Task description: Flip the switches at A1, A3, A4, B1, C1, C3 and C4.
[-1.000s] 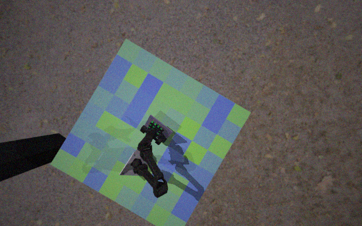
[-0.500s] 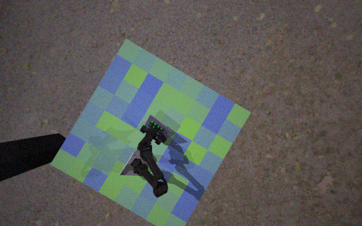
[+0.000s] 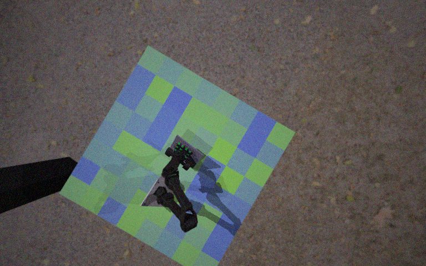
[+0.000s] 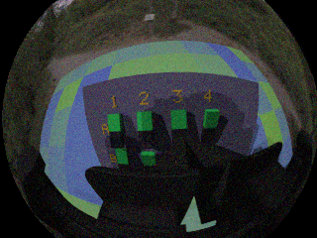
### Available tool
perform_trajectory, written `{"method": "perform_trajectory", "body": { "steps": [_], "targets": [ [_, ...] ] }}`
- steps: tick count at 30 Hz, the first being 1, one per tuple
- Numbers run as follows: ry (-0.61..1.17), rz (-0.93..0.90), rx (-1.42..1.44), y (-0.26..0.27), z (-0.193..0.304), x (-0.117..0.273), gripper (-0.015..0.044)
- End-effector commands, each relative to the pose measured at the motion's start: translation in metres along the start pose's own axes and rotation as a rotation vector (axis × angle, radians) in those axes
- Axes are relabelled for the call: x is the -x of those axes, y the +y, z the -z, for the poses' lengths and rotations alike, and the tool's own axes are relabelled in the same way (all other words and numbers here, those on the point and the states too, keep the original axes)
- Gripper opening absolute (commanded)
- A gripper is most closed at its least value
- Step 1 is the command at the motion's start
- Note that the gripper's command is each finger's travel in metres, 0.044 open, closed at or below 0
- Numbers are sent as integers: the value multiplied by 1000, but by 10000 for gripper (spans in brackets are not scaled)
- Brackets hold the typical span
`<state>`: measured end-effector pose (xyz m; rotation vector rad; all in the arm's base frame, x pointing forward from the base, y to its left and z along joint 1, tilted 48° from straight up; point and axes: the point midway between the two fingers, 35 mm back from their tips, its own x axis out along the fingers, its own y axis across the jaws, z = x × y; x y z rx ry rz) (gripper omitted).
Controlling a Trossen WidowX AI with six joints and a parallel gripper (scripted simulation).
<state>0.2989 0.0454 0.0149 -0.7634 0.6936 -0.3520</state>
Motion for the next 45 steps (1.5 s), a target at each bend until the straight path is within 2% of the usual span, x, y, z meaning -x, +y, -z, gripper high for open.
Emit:
{"method": "perform_trajectory", "body": {
  "steps": [1, 38, 45],
  "targets": [
    [2, -4, 9, 1, 1, -1, 0],
    [2, -4, 9, 1, 2, -6, 0],
    [31, -16, 3, 6, -1, 39, 0]
  ]
}}
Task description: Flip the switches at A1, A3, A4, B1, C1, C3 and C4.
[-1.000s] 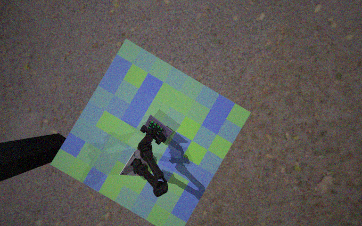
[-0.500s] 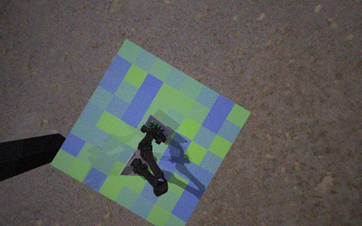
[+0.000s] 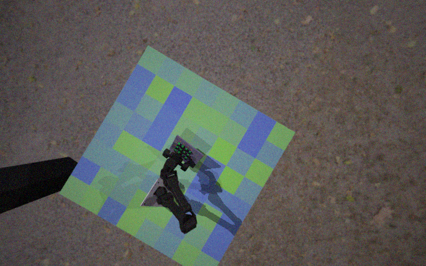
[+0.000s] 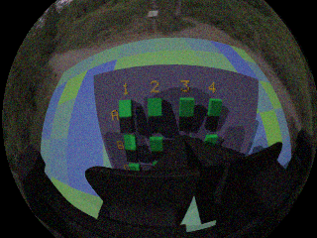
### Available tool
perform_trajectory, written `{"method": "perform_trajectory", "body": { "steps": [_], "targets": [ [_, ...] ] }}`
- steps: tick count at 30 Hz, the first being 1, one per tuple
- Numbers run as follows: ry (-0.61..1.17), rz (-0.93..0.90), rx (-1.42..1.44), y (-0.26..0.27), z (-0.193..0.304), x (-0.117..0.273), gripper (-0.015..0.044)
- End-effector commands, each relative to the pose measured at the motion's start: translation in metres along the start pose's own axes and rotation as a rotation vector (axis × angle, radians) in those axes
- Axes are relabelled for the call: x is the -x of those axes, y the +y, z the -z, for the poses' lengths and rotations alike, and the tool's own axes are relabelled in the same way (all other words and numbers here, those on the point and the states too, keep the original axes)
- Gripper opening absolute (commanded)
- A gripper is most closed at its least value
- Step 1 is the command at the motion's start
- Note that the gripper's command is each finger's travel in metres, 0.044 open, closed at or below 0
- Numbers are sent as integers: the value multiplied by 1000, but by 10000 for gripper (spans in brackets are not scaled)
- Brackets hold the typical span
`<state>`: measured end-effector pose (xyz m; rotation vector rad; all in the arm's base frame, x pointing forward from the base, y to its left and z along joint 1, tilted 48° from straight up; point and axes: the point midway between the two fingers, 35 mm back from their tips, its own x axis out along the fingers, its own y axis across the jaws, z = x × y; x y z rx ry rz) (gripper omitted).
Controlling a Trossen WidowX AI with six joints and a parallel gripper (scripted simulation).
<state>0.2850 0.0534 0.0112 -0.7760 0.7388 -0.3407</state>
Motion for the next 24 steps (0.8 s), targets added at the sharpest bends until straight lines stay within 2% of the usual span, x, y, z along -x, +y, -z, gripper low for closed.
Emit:
{"method": "perform_trajectory", "body": {
  "steps": [1, 4, 12, 16, 20, 24],
  "targets": [
    [-3, 5, -20, -2, -7, 35, 0],
    [-5, 11, -17, -5, -7, 47, 0],
    [-5, 11, -17, -7, -8, 47, 0],
    [-4, 12, -16, -35, -24, 48, 0],
    [-5, 12, -16, -37, -25, 48, 0],
    [16, 12, -17, -37, -26, 20, 0]
  ]
}}
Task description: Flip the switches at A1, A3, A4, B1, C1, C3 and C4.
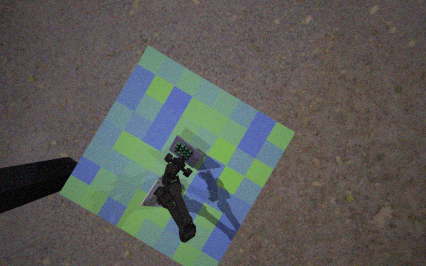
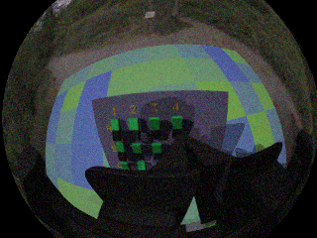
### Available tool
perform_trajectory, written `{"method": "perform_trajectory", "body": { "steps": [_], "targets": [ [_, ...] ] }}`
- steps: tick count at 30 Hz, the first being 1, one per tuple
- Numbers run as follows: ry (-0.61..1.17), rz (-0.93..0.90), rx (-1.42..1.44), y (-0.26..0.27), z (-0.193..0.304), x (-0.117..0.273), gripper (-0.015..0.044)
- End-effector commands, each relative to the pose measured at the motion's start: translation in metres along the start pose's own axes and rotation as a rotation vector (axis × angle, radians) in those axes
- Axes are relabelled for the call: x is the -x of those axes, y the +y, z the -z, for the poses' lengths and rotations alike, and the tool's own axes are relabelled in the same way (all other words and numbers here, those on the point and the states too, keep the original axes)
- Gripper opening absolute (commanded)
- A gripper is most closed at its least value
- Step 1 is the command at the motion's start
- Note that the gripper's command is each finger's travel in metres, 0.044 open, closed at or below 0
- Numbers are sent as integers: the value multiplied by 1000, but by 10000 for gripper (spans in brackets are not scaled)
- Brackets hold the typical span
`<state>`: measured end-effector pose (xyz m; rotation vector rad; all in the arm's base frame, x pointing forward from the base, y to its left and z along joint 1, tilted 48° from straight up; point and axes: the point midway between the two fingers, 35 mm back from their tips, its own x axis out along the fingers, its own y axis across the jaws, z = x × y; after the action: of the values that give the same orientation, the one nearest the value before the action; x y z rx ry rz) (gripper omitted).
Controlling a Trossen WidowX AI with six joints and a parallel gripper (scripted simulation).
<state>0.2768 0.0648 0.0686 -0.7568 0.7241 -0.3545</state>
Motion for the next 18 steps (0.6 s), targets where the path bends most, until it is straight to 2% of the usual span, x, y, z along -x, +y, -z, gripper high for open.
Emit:
{"method": "perform_trajectory", "body": {
  "steps": [1, 18],
  "targets": [
    [25, 5, 8, -3, 2, -25, 0],
    [25, 7, 9, -4, 2, -36, 0]
  ]
}}
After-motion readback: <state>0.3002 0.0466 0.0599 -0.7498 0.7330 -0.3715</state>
